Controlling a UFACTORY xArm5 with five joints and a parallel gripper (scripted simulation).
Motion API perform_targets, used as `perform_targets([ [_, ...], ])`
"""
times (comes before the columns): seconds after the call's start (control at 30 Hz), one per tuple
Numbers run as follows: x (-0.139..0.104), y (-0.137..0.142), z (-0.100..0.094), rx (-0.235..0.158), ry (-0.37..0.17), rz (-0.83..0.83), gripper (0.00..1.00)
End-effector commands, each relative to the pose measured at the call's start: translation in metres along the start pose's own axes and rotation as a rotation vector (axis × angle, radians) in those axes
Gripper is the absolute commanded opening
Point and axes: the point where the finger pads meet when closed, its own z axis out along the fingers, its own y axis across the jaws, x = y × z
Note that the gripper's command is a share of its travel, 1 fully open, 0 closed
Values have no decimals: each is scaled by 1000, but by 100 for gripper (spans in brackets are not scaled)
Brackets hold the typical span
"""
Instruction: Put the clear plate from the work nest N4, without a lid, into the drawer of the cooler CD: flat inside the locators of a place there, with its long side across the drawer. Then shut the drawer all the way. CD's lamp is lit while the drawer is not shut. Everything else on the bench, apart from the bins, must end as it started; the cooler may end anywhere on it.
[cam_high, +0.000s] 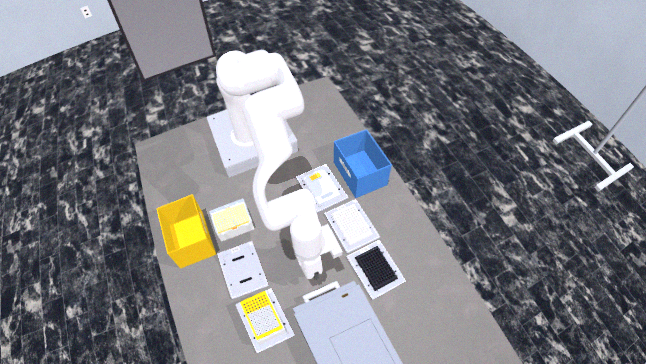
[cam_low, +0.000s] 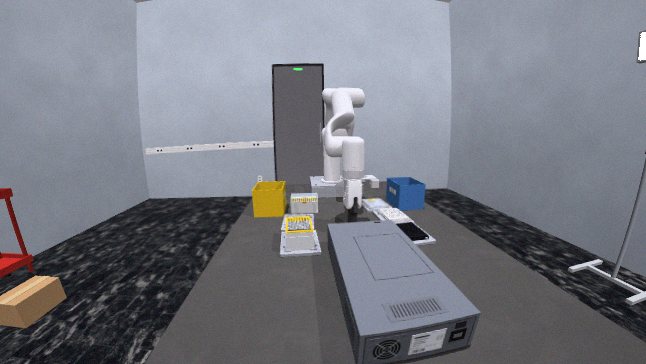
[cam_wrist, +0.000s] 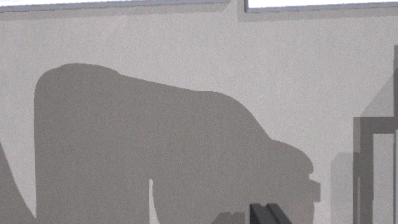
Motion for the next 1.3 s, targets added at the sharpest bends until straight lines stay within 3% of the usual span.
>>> perform_targets([
  [0.0, 0, 2, -2, -5, 0, 0, 0],
  [1.27, 0, 2, -54, -5, 0, 0, 0],
])
